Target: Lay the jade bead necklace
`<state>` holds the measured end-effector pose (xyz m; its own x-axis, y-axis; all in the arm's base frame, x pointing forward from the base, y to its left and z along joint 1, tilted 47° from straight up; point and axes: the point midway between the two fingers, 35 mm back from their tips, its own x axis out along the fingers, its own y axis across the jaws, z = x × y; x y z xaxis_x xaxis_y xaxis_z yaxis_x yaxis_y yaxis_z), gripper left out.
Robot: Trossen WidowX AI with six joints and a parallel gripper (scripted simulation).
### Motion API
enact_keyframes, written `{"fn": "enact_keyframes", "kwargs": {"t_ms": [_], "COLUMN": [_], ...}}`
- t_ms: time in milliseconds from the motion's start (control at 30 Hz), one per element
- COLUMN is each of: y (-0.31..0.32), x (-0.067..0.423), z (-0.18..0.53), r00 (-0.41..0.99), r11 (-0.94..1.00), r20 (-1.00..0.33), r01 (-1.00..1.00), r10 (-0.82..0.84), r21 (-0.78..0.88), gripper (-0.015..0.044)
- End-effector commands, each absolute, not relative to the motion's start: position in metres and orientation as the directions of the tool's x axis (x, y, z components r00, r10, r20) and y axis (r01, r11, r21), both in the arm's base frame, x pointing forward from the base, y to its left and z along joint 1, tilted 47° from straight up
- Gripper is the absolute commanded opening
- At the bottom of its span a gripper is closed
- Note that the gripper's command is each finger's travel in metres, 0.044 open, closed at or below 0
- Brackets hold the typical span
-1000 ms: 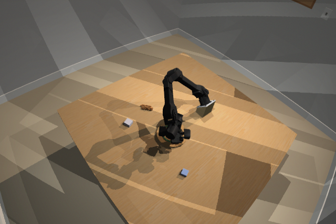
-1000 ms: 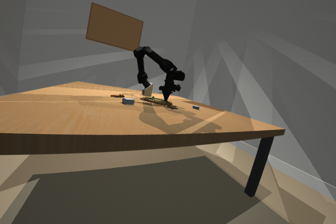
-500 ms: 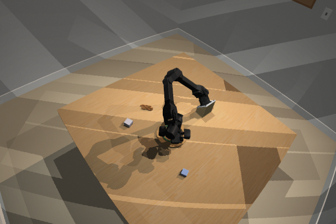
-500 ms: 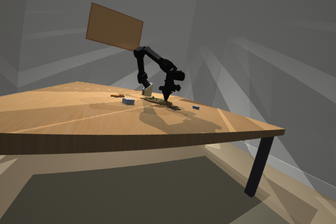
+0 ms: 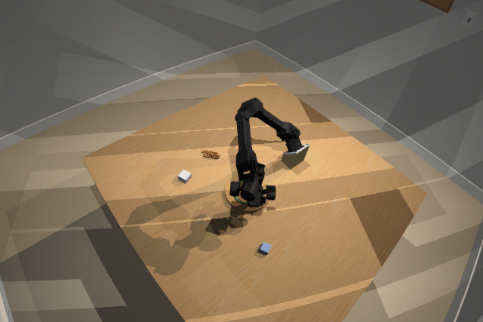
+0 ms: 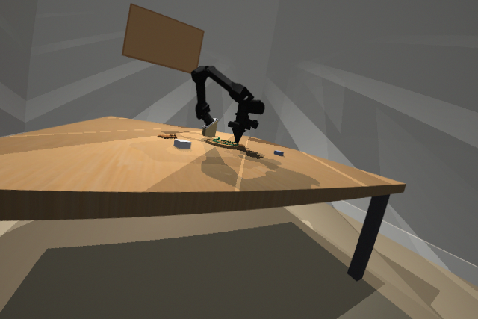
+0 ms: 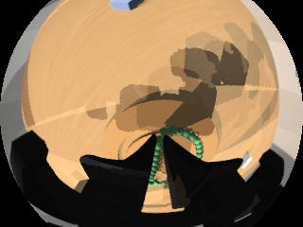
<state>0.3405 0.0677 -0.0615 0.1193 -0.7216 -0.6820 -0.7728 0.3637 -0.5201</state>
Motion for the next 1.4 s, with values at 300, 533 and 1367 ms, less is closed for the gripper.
{"fn": "enact_keyframes", "kwargs": {"t_ms": [300,533,1367], "y": [0.0709,0.0697,0.0732], "x": [0.3399,0.3414,0.3399], "z": [-0.0705,-0.0700,-0.0669], "r00": [0.117,0.120,0.117], "r11": [0.367,0.370,0.367], "r20": [-0.685,-0.684,-0.685], "r01": [-0.773,-0.767,-0.773], "r10": [-0.719,-0.720,-0.719], "r21": [-0.518,-0.524,-0.518], "gripper": [0.0000,0.0052,0.0440]}}
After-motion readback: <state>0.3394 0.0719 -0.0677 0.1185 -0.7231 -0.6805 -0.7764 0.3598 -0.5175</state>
